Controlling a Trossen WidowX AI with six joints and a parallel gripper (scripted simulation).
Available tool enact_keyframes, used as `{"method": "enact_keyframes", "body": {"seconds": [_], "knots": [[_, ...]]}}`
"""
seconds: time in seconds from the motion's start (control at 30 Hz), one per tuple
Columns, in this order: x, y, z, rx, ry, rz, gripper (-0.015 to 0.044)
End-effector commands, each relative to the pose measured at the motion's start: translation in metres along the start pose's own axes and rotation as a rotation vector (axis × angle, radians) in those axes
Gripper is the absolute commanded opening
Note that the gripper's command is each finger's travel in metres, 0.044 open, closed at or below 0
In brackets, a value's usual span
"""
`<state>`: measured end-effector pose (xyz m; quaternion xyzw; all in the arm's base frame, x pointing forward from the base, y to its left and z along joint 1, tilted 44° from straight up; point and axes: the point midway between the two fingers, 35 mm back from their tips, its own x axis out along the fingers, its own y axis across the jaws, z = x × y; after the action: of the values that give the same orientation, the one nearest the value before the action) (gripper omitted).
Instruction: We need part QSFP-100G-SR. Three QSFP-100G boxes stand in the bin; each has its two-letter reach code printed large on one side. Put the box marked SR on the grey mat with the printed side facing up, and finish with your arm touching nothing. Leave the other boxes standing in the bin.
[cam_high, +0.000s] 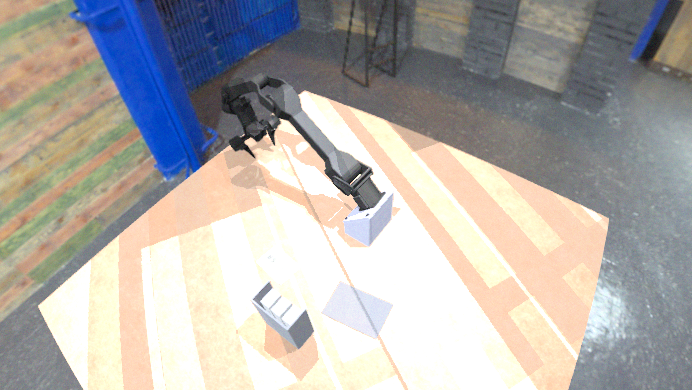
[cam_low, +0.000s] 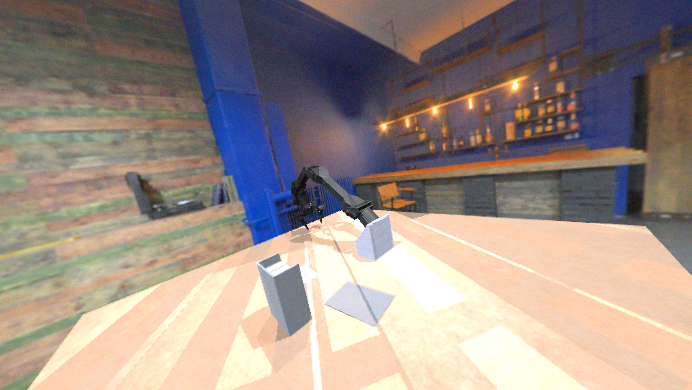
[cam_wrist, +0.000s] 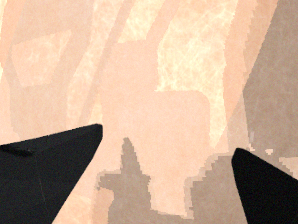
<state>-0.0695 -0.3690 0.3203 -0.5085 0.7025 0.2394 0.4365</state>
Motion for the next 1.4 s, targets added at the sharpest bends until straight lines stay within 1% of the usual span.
{"method": "enact_keyframes", "body": {"seconds": [0.0, 0.13, 0.47, 0.97, 1.2, 1.37], "knots": [[0.0, 0.0, 0.0, 0.001, 0.0, 0.0, 0.0374], [0.002, -0.009, 0.002, 0.018, 0.005, -0.005, 0.0269], [0.009, -0.05, 0.012, 0.104, 0.028, -0.036, 0.0006], [0.017, -0.115, 0.04, 0.225, 0.046, -0.1, 0.0], [0.018, -0.147, 0.064, 0.19, 0.021, -0.146, 0.0], [0.019, -0.161, 0.075, 0.191, 0.012, -0.162, 0.0]]}}
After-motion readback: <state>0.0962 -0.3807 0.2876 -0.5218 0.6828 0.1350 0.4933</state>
